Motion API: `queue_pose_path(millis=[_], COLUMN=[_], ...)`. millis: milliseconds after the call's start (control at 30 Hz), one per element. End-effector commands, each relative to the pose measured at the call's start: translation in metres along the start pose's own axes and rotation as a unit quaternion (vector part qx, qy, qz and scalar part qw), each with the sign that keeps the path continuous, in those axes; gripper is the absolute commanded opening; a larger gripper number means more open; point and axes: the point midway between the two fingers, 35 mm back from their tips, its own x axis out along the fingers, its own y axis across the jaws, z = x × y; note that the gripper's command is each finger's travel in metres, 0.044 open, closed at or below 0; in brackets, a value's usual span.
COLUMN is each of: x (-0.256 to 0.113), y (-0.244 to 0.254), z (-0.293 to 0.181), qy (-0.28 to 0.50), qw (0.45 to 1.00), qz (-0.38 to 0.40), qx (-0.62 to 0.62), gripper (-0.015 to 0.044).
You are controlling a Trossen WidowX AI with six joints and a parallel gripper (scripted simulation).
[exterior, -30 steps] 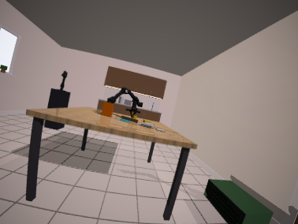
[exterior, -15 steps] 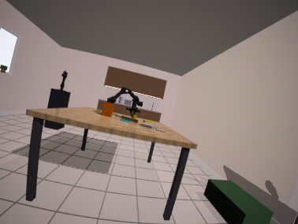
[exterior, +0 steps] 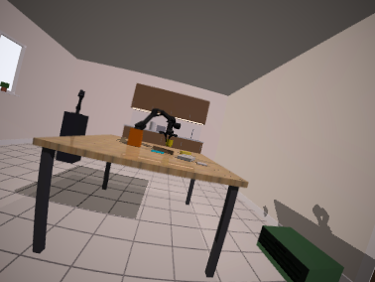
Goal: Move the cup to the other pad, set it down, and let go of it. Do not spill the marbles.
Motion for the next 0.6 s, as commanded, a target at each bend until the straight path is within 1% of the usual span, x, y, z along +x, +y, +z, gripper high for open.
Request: queue_pose_path(millis=[0, 567], x=[-0.0056, -0.0017], y=[0.0, -0.0008], z=[-0.0003, 0.0004], qy=[-0.003, 0.0], qw=[1.0, 1.0], qz=[0.002, 0.0], qx=[-0.006, -0.001], gripper=[0.0, 0.0])
